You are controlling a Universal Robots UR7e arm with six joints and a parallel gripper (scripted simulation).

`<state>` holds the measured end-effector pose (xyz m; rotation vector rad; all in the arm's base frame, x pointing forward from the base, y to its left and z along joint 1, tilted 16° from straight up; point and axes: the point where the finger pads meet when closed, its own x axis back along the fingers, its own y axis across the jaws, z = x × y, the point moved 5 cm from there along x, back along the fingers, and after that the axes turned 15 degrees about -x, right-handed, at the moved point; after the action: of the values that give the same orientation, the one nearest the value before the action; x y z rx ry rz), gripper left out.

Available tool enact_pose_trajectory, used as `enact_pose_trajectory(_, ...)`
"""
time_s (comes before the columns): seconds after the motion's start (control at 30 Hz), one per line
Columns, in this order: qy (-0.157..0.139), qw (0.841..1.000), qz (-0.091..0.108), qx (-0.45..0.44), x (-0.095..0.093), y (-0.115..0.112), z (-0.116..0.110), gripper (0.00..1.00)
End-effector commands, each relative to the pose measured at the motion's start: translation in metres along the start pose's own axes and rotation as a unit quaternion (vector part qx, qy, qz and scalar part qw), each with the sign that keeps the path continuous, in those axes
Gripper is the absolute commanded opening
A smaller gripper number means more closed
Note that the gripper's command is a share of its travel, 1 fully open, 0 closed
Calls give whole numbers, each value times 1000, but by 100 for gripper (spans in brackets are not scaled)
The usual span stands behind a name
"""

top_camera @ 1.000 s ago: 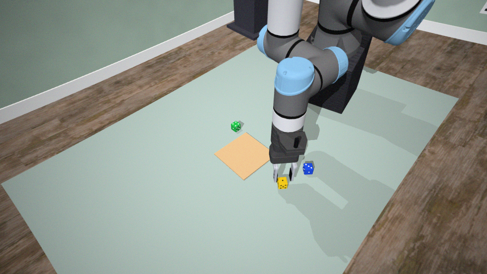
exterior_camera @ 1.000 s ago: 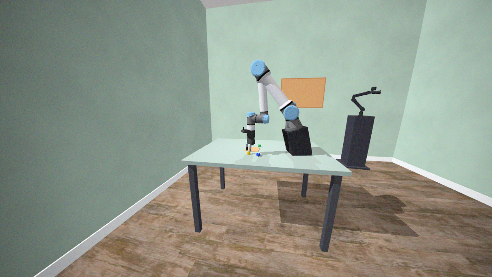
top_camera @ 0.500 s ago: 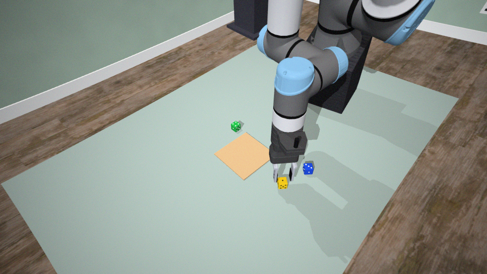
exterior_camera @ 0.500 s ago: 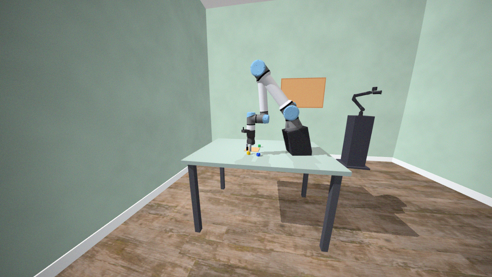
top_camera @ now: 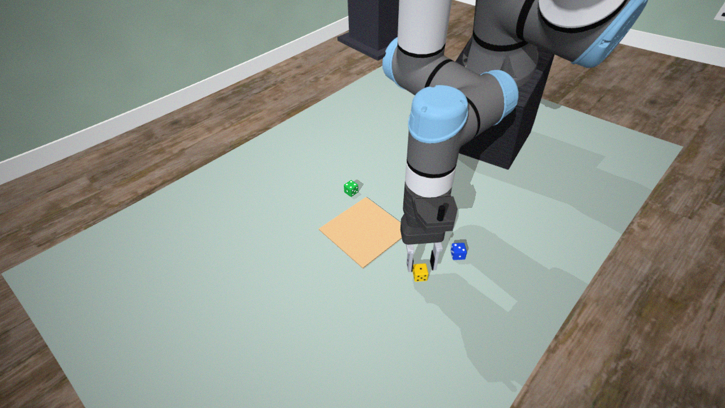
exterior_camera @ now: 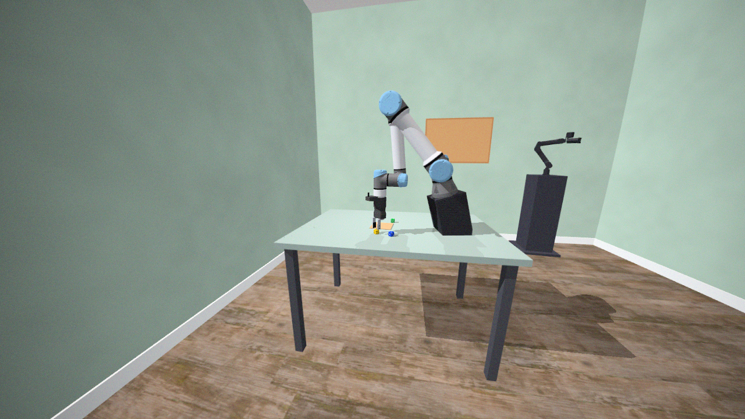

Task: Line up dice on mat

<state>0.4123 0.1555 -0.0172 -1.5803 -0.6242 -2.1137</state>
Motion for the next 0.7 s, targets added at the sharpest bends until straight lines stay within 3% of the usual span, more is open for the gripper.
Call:
enact_pose_trajectory(0.0, 0, 1000, 0, 0, -3, 0, 0, 79)
enact_pose_trajectory(0.67, 0, 1000, 0, 0, -29, 0, 0, 79)
